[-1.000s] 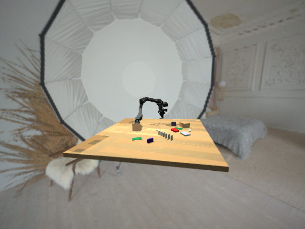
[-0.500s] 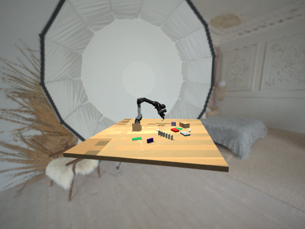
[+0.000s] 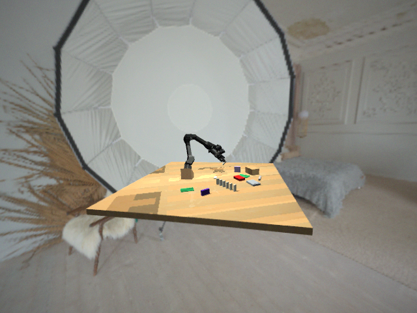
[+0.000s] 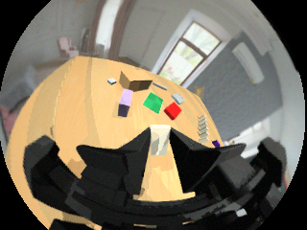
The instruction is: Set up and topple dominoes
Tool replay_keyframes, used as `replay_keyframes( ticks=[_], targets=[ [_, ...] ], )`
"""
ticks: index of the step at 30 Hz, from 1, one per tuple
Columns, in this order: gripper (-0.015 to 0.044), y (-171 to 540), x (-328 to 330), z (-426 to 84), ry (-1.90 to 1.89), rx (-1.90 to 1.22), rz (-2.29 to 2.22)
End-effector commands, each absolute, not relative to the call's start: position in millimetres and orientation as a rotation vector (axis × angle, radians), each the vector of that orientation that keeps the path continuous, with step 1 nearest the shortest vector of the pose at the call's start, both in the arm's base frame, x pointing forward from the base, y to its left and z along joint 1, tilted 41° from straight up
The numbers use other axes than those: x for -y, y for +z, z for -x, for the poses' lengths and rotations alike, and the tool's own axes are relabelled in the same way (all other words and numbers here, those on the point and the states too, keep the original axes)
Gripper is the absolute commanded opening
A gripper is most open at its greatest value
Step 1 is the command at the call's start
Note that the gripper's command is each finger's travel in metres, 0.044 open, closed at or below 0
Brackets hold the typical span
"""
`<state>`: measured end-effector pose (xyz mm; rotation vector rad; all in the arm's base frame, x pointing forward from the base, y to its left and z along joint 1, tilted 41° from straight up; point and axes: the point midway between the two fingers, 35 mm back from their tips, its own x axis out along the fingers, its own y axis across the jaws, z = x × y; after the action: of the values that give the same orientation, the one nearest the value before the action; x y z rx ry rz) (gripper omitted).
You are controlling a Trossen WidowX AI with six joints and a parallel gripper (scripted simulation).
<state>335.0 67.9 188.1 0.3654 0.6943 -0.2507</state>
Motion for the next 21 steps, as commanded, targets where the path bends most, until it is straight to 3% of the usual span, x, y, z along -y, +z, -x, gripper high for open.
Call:
replay_keyframes(
  ticks=[1, 21],
  targets=[
    [0.0107, 190, -69, -332, -0.274, -0.620, -0.384],
    [0.0107, 212, -73, -299, -0.360, -0.165, -0.614]
  ],
)
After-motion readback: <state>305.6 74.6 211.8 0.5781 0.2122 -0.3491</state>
